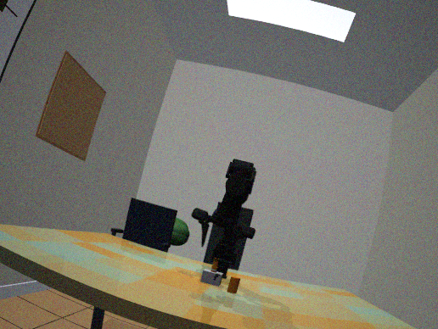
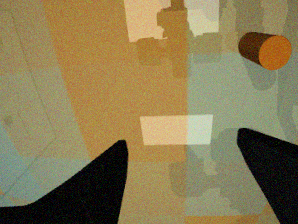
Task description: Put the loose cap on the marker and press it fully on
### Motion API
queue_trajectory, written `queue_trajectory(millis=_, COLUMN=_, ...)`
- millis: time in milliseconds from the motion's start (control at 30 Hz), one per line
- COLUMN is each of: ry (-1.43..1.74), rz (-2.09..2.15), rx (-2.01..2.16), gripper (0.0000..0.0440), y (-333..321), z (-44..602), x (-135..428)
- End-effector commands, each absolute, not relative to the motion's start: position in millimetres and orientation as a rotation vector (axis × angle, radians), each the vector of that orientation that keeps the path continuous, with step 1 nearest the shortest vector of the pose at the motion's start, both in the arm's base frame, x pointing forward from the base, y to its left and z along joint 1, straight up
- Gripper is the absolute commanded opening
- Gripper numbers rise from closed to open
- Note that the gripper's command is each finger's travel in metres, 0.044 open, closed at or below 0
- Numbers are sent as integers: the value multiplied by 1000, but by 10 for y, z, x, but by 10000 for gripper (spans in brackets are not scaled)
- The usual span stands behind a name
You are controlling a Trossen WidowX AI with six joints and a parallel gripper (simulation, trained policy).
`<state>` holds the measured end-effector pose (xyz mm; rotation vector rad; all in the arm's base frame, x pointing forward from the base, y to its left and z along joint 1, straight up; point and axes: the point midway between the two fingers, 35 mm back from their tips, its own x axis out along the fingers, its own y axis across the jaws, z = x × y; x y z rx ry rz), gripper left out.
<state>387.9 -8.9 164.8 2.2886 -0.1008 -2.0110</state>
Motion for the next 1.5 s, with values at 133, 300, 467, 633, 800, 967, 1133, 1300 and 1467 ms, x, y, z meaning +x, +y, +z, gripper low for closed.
queue_trajectory(millis=133, ry=-15, rz=-2068, rx=2253, gripper=325, y=109, z=1537, x=3863)
queue_trajectory(millis=300, ry=42, rz=-2099, rx=2227, gripper=326, y=241, z=1472, x=3845)
queue_trajectory(millis=467, ry=96, rz=-2128, rx=2199, gripper=326, y=368, z=1408, x=3822)
queue_trajectory(millis=633, ry=142, rz=-2156, rx=2168, gripper=325, y=481, z=1340, x=3793)
queue_trajectory(millis=800, ry=177, rz=-2184, rx=2133, gripper=324, y=572, z=1263, x=3756)
queue_trajectory(millis=967, ry=202, rz=-2211, rx=2094, gripper=322, y=635, z=1178, x=3715)
queue_trajectory(millis=1133, ry=227, rz=-2230, rx=2053, gripper=317, y=674, z=1084, x=3674)
queue_trajectory(millis=1300, ry=252, rz=-2241, rx=2018, gripper=308, y=694, z=977, x=3641)
queue_trajectory(millis=1467, ry=279, rz=-2249, rx=1983, gripper=296, y=705, z=851, x=3613)
